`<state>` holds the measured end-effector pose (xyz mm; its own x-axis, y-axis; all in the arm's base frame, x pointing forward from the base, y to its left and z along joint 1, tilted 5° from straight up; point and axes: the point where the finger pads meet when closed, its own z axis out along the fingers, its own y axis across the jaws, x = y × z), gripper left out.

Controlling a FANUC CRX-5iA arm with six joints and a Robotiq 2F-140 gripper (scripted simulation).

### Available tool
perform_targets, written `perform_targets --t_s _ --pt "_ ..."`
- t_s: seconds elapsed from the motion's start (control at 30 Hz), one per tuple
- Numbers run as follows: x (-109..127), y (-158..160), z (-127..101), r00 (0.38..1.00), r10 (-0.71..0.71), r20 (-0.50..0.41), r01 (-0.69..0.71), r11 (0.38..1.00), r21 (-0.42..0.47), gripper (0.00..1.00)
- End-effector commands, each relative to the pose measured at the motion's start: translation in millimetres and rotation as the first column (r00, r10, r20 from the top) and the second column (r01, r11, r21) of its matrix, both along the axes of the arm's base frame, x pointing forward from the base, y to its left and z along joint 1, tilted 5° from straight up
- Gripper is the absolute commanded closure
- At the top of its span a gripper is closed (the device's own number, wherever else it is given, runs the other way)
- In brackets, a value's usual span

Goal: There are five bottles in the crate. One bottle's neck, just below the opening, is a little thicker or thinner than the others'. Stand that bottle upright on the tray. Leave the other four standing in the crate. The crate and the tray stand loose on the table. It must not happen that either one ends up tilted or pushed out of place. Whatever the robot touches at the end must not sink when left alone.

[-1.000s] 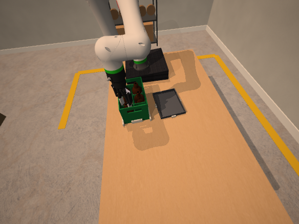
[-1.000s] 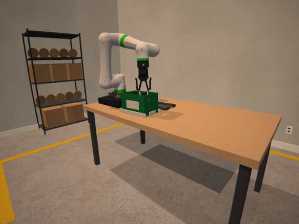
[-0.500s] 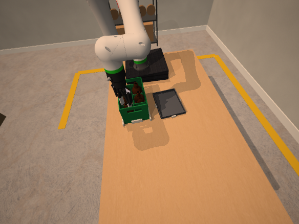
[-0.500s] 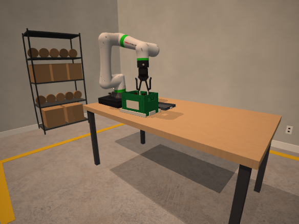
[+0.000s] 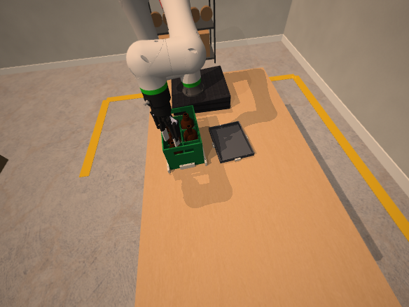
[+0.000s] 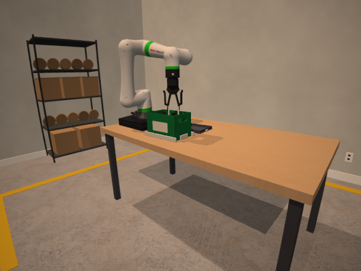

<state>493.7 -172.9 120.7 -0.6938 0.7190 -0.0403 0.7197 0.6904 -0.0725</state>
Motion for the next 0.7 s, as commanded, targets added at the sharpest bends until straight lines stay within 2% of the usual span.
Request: perform_targets --t_s 0.0,0.47,0.67 --pt "1 1 14 1.000 0.000 0.001 0.000 1.000 -0.001 0.56" --pt "2 4 51 1.000 0.000 0.001 0.000 1.000 -0.001 0.56" --pt "2 4 57 1.000 0.000 0.001 0.000 1.000 -0.001 0.56"
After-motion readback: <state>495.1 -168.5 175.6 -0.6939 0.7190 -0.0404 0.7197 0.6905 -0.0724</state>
